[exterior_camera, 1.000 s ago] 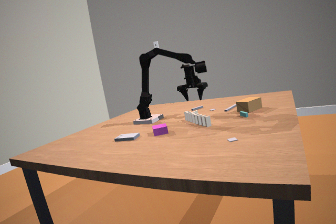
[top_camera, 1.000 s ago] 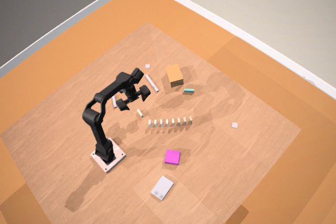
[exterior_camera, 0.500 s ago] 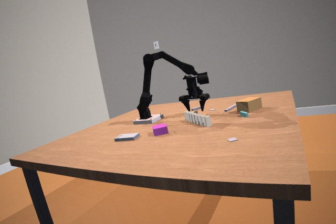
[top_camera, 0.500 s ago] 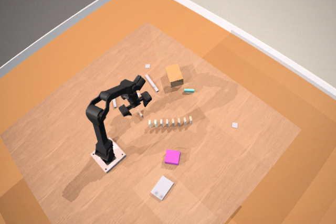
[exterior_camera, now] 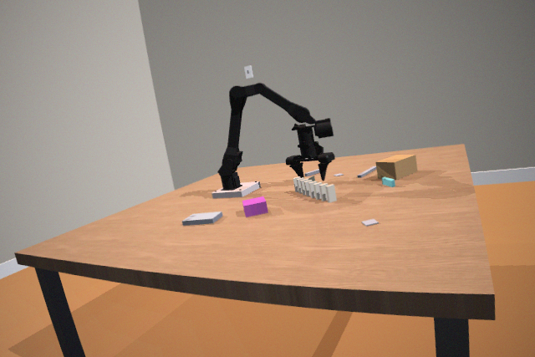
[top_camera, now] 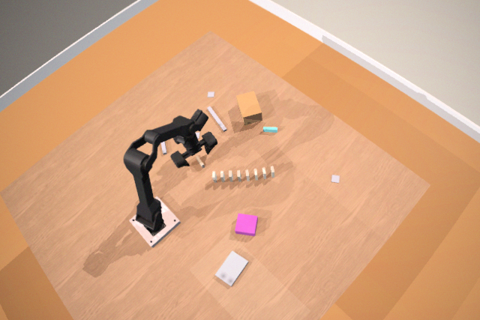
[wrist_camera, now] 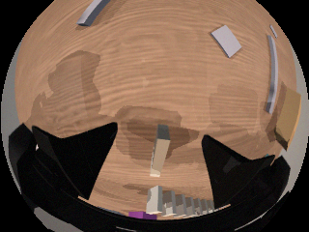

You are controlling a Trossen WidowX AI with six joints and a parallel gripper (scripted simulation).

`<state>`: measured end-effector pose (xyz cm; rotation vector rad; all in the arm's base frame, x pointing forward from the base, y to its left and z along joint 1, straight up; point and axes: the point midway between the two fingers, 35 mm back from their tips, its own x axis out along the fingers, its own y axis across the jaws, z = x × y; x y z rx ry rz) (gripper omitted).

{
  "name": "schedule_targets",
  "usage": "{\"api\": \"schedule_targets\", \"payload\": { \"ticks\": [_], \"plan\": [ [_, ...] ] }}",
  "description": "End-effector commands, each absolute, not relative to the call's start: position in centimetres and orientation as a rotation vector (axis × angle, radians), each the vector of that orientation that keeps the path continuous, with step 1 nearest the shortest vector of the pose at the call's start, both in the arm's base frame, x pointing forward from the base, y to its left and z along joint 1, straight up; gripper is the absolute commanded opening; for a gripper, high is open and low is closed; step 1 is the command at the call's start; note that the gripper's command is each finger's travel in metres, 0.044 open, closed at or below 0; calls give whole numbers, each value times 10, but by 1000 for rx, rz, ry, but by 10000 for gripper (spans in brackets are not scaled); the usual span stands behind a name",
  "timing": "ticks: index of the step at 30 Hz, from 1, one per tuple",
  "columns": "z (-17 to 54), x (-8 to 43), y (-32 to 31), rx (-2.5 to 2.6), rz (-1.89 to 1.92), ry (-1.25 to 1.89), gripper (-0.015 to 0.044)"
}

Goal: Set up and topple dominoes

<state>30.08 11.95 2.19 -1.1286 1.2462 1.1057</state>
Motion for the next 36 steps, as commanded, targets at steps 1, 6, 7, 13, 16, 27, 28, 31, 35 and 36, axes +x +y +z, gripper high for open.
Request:
{"api": "schedule_targets", "payload": {
  "ticks": [1,6,7,13,16,27,28,31,35,36],
  "plan": [
    [21,301,120,-1125,1106,1246,361],
    [21,301,120,-1125,1106,1246,230],
    [21,301,120,-1125,1106,1246,204],
    [21,301,120,-1125,1106,1246,46],
    [21,301,120,-1125,1106,1246,30],
    [81,304,122,-1125,1106,1245,30],
    [94,304,122,-1125,1106,1245,30],
    [129,306,123,-1125,1105,1245,30],
    [136,306,123,-1125,1105,1245,30],
    [136,306,123,-1125,1105,1245,30]
  ]
}}
